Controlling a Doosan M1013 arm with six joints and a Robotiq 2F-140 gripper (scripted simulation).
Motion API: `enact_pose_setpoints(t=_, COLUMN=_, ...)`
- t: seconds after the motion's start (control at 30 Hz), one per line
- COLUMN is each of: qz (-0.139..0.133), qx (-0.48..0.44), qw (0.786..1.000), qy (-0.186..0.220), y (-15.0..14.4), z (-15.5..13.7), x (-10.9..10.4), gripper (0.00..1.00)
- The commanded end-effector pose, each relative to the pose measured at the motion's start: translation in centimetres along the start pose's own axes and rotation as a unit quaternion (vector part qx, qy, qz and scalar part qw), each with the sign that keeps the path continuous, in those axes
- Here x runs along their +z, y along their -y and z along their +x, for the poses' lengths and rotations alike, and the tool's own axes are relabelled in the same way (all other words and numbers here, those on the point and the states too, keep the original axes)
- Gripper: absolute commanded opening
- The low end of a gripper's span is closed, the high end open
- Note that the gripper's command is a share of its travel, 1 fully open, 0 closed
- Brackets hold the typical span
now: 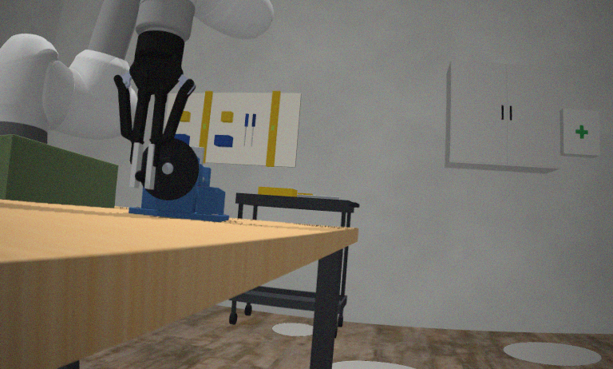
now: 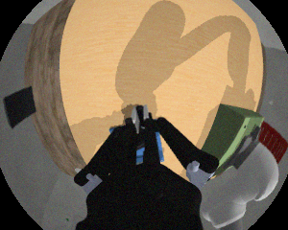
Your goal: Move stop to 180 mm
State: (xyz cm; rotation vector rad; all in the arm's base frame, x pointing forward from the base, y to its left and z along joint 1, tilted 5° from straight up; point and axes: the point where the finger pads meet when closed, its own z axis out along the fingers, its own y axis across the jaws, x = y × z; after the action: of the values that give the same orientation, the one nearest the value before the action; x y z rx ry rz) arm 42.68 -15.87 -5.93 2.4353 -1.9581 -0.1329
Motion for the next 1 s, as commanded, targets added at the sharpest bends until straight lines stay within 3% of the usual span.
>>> enact_pose_setpoints(t=0.0, qz=0.0, qx=0.0, qw=1.0, qy=0.0, y=-0.1, z=0.0, x=-0.3, gripper=0.04)
enact_pose_setpoints(t=0.97, qz=0.0, qx=0.0, qw=1.0, qy=0.0, y=0.2, z=0.0, x=-3.8, gripper=0.04)
